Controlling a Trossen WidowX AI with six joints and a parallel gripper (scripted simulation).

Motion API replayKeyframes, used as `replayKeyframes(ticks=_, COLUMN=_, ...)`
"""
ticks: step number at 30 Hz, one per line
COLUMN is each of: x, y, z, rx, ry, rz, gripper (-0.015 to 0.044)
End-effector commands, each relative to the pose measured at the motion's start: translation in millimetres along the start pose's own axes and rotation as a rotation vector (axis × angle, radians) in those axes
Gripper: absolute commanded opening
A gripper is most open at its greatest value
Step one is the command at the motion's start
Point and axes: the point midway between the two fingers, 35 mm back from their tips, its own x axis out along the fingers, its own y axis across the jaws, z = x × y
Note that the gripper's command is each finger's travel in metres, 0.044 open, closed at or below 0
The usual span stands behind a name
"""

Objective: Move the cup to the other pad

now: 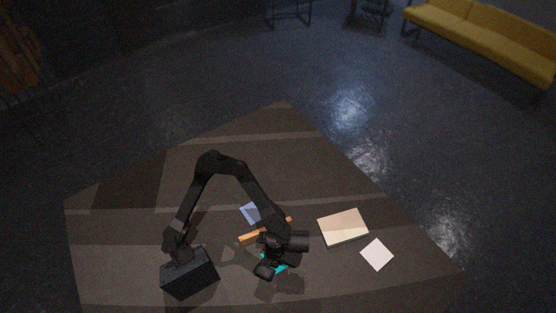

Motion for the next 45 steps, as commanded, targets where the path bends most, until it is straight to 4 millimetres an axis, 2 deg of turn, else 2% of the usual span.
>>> replayKeyframes(ticks=1, x=-0.4, y=0.3, z=-0.1, rx=-0.001, ry=0.0, rz=0.0, gripper=0.0105)
replayKeyframes(ticks=3, x=-0.4, y=0.3, z=-0.1, rx=-0.001, ry=0.0, rz=0.0, gripper=0.0147)
replayKeyframes(ticks=11, x=-4.5, y=0.4, z=0.3, rx=-0.001, ry=-0.001, rz=0.0, gripper=0.0147)
replayKeyframes(ticks=39, x=-51.0, y=-3.0, z=0.4, rx=0.007, ry=0.002, rz=0.0, gripper=0.0147)
replayKeyframes(ticks=45, x=-46.2, y=-3.3, z=0.4, rx=0.014, ry=0.007, rz=0.002, gripper=0.0304)
